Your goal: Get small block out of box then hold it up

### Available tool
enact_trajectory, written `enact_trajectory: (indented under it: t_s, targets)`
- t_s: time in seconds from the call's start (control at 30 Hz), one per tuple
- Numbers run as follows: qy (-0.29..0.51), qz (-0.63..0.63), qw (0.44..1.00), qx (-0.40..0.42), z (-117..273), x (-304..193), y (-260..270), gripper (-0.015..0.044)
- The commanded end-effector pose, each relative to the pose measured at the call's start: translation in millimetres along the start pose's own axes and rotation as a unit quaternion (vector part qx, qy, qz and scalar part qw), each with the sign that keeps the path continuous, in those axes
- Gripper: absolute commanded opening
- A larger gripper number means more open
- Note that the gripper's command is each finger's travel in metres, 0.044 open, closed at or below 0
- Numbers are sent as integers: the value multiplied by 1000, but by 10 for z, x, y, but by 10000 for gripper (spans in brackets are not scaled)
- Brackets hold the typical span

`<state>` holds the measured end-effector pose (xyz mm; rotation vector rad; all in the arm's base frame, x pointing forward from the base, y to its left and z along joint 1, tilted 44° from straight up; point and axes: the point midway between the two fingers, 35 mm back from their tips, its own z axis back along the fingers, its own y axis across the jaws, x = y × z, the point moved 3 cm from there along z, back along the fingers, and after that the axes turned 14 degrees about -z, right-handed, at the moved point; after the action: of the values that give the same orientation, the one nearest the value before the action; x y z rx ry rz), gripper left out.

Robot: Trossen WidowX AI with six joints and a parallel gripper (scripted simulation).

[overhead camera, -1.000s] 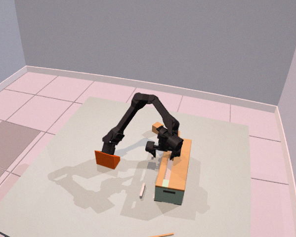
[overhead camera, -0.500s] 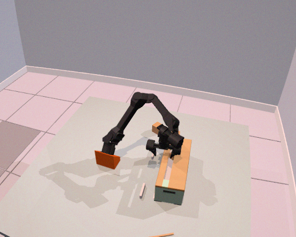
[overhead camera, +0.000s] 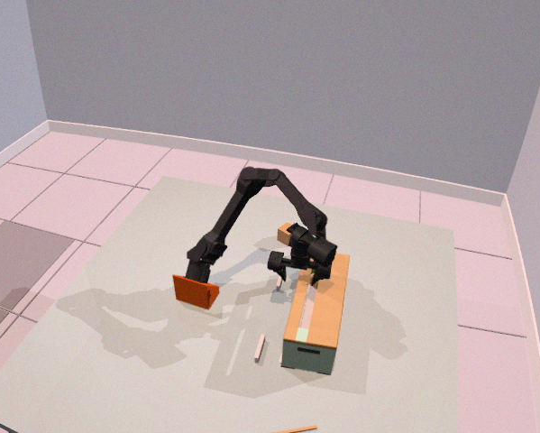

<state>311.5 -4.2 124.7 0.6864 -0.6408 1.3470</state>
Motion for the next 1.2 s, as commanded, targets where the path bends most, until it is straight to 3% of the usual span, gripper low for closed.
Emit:
enact_trajectory:
  t_s: [0.0,0.93,1.17]
  targets:
    - [-5,1,1000,1,-17,105,25,400]
    - [-6,1,1000,1,-62,572,138,400]
    - [2,-9,1000,-11,333,-4,-95,400]
